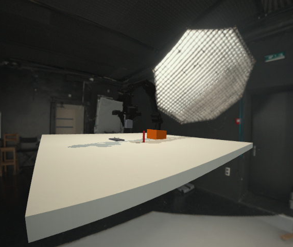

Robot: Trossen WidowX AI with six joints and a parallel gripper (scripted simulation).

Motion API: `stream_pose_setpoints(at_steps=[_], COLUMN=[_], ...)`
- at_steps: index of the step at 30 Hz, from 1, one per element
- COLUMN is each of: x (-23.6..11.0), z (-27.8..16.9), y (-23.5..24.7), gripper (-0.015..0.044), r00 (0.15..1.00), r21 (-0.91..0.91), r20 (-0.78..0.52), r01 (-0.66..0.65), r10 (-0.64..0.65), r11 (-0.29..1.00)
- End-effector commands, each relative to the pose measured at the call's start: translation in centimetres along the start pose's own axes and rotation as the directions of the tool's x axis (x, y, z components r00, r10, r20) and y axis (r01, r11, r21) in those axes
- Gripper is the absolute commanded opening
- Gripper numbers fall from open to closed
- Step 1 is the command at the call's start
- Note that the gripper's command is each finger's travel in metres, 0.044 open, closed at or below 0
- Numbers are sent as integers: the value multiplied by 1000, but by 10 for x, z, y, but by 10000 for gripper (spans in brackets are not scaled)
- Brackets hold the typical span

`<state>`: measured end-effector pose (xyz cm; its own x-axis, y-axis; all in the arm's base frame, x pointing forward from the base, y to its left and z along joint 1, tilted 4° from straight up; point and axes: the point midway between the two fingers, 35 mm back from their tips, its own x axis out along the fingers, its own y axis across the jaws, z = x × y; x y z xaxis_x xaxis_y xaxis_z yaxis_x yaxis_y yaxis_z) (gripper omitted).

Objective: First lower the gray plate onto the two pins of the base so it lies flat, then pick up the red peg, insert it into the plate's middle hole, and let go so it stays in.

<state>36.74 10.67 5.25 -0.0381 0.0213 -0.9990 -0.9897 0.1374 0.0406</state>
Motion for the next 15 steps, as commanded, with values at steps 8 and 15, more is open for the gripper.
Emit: stream_pose_setpoints(at_steps=[8,15], x=[-34,-29], z=[1,-12], y=[3,-2], gripper=[0,0], r00=[1000,1000], r21=[3,-13], r20=[4,3], r01=[5,6], r10=[-5,-6], r11=[1000,1000])
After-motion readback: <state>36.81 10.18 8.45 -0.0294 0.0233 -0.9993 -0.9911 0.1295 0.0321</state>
